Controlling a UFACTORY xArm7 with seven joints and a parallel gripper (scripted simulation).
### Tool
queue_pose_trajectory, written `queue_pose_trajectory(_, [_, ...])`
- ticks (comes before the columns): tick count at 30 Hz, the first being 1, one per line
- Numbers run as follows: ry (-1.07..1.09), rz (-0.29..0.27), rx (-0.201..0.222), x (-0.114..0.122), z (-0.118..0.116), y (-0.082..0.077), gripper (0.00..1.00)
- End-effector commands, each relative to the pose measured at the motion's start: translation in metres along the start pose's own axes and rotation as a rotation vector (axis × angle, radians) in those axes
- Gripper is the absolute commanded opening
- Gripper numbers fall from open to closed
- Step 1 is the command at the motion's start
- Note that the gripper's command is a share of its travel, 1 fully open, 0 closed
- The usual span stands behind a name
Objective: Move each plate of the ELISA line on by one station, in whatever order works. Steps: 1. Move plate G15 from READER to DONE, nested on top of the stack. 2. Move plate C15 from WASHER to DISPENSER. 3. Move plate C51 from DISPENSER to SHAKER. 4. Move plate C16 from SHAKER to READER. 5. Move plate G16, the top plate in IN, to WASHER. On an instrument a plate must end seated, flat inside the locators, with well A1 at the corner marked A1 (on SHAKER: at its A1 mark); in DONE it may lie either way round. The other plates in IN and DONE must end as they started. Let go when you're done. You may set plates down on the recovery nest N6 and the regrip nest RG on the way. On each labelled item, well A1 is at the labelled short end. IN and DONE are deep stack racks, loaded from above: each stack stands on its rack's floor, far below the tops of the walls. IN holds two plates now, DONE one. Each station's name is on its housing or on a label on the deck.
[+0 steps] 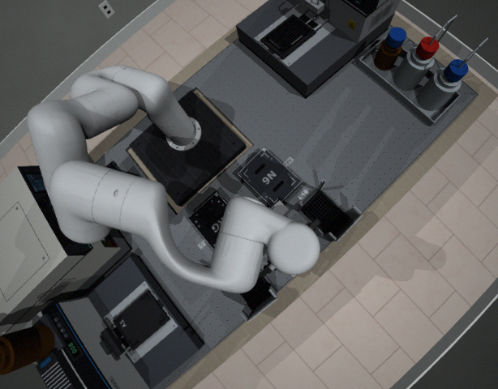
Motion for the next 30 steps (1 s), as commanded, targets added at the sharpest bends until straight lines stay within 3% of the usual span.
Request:
queue_pose_trajectory(1, [0.000, -0.004, -0.001, 0.001, 0.000, -0.005, 1.00])
queue_pose_trajectory(15, [0.000, -0.004, -0.001, 0.001, 0.000, -0.024, 1.00])
queue_pose_trajectory(27, [0.000, -0.004, -0.001, 0.001, 0.000, -0.027, 1.00])
queue_pose_trajectory(30, [-0.119, -0.004, -0.001, -0.005, 0.008, -0.027, 1.00])
Point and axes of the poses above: the point where the finger pads meet when closed, its own y axis out along the fingers, its own z axis across the jaws, x = y × z, the point moved 3 cm from there along -y, back along the fingers, and after that the axes turned 13 degrees about -y, right-handed, at the moved point
